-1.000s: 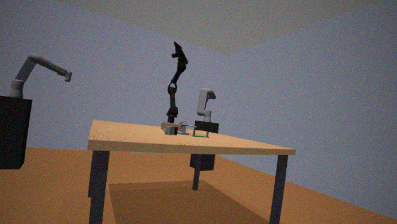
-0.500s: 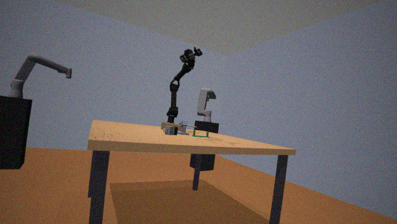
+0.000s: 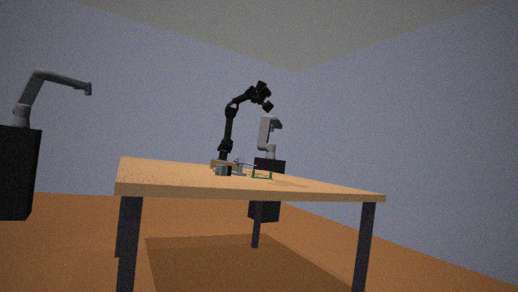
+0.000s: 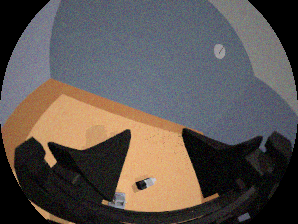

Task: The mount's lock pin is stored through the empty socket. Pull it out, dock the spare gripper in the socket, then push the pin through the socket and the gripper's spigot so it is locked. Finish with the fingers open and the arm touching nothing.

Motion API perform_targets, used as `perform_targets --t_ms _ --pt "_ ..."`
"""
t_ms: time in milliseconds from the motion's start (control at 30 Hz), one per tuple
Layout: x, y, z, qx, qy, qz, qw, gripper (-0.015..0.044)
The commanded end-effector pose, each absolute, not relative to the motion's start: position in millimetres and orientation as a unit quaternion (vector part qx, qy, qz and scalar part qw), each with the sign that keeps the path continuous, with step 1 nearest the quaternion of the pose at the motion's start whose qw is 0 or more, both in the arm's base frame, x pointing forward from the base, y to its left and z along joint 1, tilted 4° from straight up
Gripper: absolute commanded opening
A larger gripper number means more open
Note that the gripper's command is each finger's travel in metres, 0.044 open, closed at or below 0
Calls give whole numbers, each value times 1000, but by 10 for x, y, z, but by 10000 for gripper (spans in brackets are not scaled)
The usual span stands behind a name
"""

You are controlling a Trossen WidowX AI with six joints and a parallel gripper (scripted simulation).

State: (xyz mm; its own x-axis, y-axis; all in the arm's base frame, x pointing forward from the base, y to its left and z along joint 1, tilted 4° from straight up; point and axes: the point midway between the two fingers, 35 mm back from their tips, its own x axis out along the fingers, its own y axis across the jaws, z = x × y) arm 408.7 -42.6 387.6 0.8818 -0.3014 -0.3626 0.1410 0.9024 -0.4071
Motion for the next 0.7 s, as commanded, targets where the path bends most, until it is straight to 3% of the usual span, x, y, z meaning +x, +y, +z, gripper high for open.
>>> perform_targets --t_ms 0,333,533,667 --pt "4125 -258 3269 -280 315 -25 907 300" --pt "3699 152 2002 -438 479 272 710 300" --pt "3231 359 1517 -458 507 456 570 300" --pt "3172 380 1476 -457 507 477 554 300"
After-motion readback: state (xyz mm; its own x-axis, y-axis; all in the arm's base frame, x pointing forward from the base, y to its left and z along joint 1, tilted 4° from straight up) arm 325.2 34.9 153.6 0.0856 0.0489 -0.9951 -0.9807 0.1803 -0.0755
